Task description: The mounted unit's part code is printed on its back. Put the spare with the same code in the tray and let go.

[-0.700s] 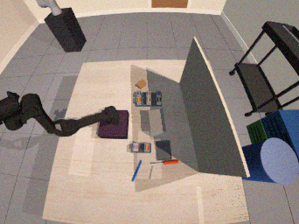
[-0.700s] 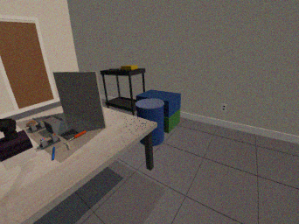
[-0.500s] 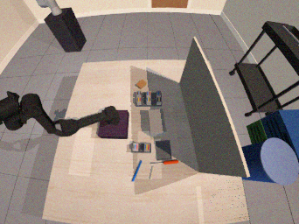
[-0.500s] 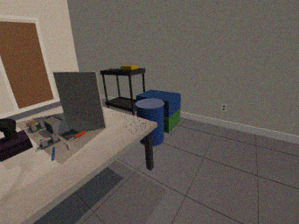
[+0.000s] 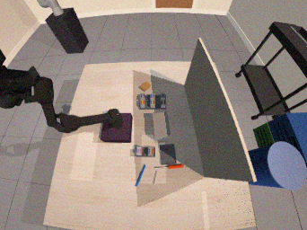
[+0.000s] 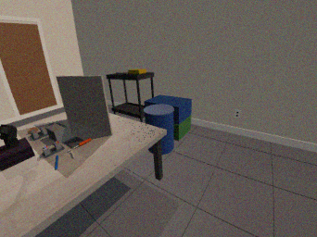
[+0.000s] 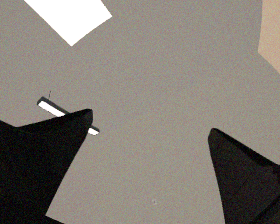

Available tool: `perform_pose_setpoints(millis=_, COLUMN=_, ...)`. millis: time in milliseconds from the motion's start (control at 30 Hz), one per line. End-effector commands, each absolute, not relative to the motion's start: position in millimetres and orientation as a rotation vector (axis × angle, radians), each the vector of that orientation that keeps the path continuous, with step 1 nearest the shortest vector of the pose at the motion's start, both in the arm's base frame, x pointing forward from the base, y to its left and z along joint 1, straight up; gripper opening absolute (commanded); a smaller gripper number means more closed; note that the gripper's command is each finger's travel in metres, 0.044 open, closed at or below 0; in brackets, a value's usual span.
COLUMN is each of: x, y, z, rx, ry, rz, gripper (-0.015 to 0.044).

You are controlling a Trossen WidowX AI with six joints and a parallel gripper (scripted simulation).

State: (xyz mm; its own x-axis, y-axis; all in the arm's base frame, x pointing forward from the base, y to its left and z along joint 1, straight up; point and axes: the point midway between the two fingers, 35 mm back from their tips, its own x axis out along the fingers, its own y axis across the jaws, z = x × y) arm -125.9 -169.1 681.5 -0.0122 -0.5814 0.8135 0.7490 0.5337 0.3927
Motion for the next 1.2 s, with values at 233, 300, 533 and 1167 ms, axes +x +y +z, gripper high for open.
perform_pose_setpoints(millis=233, x=10, y=-70, z=713, rx=-0.528, ry=-1.003, rz=-0.779, gripper=0.0440)
perform_pose_setpoints(millis=300, x=41, y=-53, z=711, rx=-0.595, ry=-0.943, rz=-0.734, gripper=0.0440)
perform_pose_setpoints(millis=533, x=132, y=-7, z=694, rx=-0.719, ry=-0.783, rz=-0.545, gripper=0.0440)
perform_pose_setpoints(millis=1167, x=310, y=47, z=587, rx=-0.828, ry=-0.335, rz=-0.149, gripper=0.0440)
